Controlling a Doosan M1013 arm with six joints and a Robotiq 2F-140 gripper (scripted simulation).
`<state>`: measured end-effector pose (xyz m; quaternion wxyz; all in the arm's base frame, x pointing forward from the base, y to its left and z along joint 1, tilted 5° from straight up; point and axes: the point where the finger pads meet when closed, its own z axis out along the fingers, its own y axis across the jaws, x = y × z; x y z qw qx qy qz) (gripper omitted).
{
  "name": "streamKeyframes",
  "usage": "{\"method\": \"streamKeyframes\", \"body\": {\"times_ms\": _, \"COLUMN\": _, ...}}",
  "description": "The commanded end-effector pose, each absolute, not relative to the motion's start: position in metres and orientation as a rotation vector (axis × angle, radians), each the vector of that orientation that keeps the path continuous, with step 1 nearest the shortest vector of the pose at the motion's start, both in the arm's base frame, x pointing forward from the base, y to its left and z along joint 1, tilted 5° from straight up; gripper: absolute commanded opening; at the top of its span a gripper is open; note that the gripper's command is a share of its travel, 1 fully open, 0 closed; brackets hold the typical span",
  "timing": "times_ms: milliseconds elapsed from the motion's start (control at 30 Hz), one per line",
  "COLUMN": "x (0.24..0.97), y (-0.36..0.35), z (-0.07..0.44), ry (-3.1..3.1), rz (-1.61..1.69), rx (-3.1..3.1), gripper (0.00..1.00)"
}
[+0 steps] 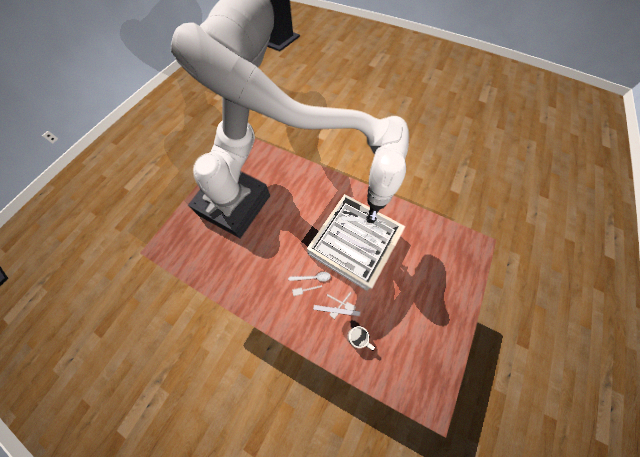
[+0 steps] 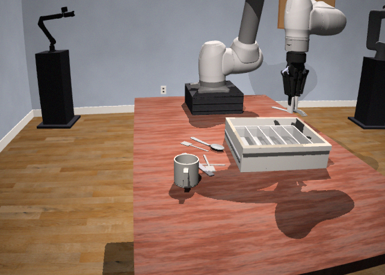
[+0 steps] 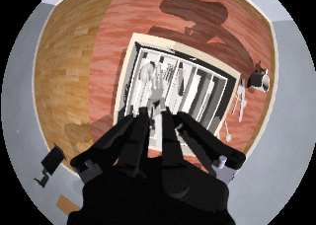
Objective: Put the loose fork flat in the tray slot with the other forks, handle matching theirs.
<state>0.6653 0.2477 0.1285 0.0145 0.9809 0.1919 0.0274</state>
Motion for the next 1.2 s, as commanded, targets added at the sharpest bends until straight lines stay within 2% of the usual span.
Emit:
{"method": "streamKeyframes", "body": {"times_ms": 0, "x": 0.6652, "y": 0.2478, "z": 0.1286, "ry": 0.166, "rz": 0.101, "rx": 3.090, "gripper": 0.02}}
{"method": "streamKeyframes", "body": {"times_ms": 300, "x": 0.6678, "y": 0.2488, "z": 0.1282, "ry": 0.061, "rz": -0.066, "rx": 3.094, "gripper": 0.02}}
{"method": "streamKeyframes", "body": {"times_ms": 1167, "x": 0.6678, "y": 0.2488, "z": 0.1276, "ry": 0.061, "rz": -0.068, "rx": 3.094, "gripper": 0.02}}
